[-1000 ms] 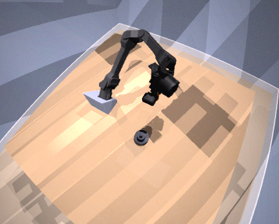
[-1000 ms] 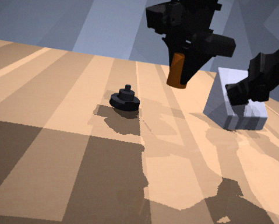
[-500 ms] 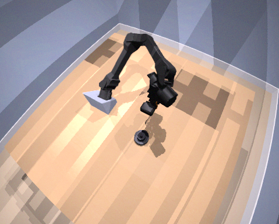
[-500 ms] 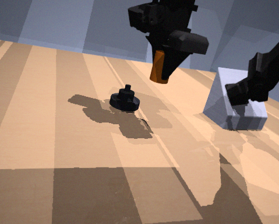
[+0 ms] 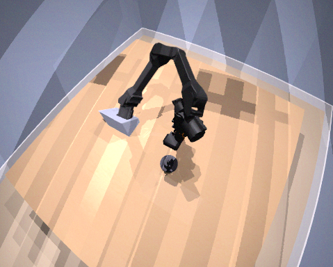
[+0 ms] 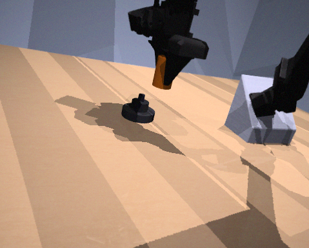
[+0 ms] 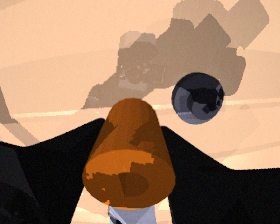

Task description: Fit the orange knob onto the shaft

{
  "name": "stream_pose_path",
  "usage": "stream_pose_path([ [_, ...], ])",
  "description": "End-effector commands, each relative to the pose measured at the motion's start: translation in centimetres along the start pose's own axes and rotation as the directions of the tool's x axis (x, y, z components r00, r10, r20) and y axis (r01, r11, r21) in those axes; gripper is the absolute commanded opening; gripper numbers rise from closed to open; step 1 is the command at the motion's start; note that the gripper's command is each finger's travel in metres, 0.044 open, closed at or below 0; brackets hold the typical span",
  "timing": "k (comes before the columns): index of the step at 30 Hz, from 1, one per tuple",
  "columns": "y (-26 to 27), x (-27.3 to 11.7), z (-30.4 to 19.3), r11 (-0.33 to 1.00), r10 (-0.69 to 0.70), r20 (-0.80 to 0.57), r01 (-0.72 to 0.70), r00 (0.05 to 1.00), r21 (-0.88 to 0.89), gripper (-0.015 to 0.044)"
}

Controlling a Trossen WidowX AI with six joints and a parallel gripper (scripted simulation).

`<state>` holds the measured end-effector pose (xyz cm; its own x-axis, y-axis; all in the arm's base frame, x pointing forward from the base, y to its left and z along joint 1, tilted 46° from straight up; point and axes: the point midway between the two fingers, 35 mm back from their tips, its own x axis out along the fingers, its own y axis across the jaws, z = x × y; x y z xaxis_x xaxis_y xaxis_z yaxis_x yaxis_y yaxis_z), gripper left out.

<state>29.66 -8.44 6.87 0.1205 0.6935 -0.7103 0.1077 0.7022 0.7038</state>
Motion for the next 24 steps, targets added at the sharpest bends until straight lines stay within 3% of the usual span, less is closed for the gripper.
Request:
stream_pose_path([
  [1,-1.4,0.3,0.2,1.0,-0.002,-0.001,0.002,1.0,-0.002,0.0],
  [24,-8.6,2.5,0.1,1.0,0.003,0.0,-0.003,1.0,-0.015,0.0],
])
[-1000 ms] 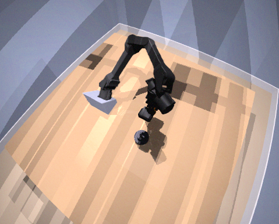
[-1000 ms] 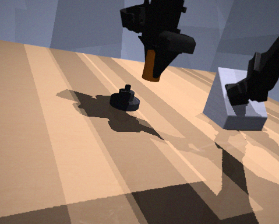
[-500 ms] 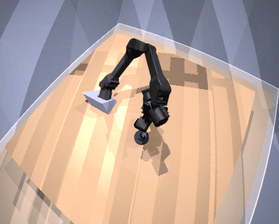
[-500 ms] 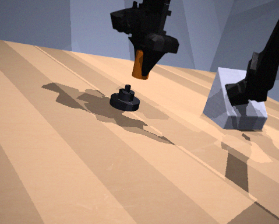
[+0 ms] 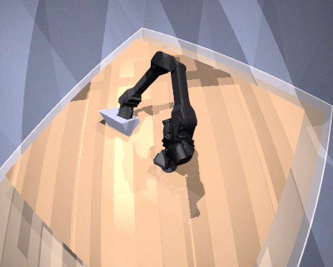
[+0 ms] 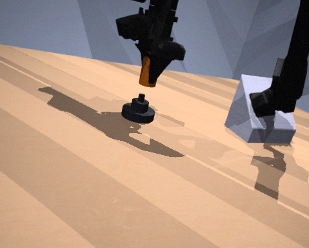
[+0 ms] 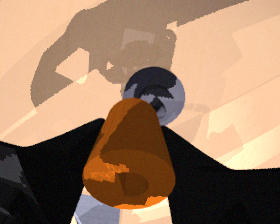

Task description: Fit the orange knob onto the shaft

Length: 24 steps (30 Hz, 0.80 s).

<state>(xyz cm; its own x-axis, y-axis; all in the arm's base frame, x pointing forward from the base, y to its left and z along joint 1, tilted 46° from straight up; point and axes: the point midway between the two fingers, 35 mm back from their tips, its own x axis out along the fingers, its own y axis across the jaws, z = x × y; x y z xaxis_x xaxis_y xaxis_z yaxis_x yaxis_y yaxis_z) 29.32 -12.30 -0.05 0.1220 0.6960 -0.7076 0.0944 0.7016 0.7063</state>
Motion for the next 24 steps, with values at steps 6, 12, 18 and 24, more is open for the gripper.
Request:
stream_pose_path([
  [6,-2.7,0.9,-0.3,1.0,0.001,0.0,-0.001,1.0,-0.006,0.0],
  [12,-2.7,1.7,-0.3,1.0,0.002,0.0,-0.002,1.0,-0.006,0.0],
  [18,-2.7,3.5,-0.3,1.0,0.002,0.0,-0.002,1.0,-0.006,0.0],
  [24,-2.7,3.2,-0.3,1.0,0.002,0.0,-0.002,1.0,-0.012,0.0],
])
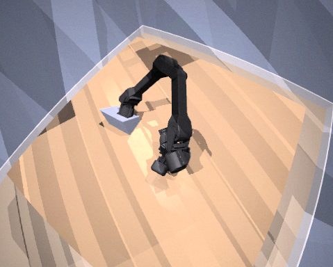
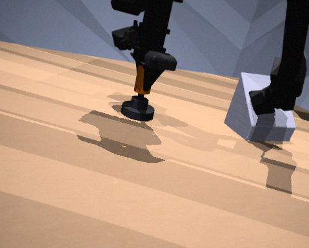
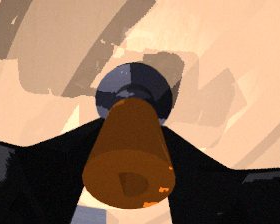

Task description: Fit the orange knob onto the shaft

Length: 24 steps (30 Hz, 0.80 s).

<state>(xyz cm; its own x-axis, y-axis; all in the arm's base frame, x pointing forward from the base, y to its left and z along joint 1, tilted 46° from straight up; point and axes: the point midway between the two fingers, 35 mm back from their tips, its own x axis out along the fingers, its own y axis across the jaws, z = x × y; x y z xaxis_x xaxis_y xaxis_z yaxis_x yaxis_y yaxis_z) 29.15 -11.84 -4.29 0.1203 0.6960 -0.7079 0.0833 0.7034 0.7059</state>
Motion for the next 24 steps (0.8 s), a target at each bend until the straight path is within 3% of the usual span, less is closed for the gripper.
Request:
stream_pose_path([
  [1,-0.02,0.03,0.04,1.0,0.003,0.002,-0.003,1.0,-0.001,0.0],
  [24,0.03,0.25,-0.07,1.0,0.003,0.002,-0.003,1.0,-0.001,0.0],
])
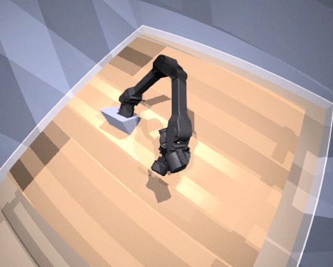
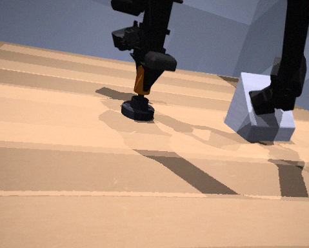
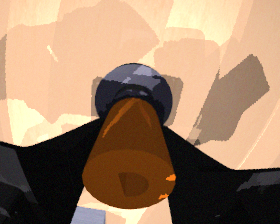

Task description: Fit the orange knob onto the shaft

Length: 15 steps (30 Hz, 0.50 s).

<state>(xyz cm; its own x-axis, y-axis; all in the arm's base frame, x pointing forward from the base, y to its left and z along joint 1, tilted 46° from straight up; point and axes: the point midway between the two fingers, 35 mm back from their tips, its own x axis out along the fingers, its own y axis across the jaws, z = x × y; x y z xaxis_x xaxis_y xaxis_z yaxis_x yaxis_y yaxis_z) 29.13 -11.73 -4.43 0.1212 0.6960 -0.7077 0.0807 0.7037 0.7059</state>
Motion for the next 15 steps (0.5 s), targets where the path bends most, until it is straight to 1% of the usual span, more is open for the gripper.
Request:
stream_pose_path([
  [1,0.06,-0.07,-0.06,1.0,0.003,0.001,-0.003,1.0,0.001,0.0],
  [7,0.09,-0.49,-0.06,1.0,0.002,0.001,-0.002,1.0,-0.008,0.0],
  [13,-0.04,-0.37,0.15,0.98,0.002,0.001,-0.002,1.0,-0.197,0.0],
  [15,-0.08,-0.24,0.18,0.978,0.002,0.001,-0.002,1.0,-0.207,0.0],
])
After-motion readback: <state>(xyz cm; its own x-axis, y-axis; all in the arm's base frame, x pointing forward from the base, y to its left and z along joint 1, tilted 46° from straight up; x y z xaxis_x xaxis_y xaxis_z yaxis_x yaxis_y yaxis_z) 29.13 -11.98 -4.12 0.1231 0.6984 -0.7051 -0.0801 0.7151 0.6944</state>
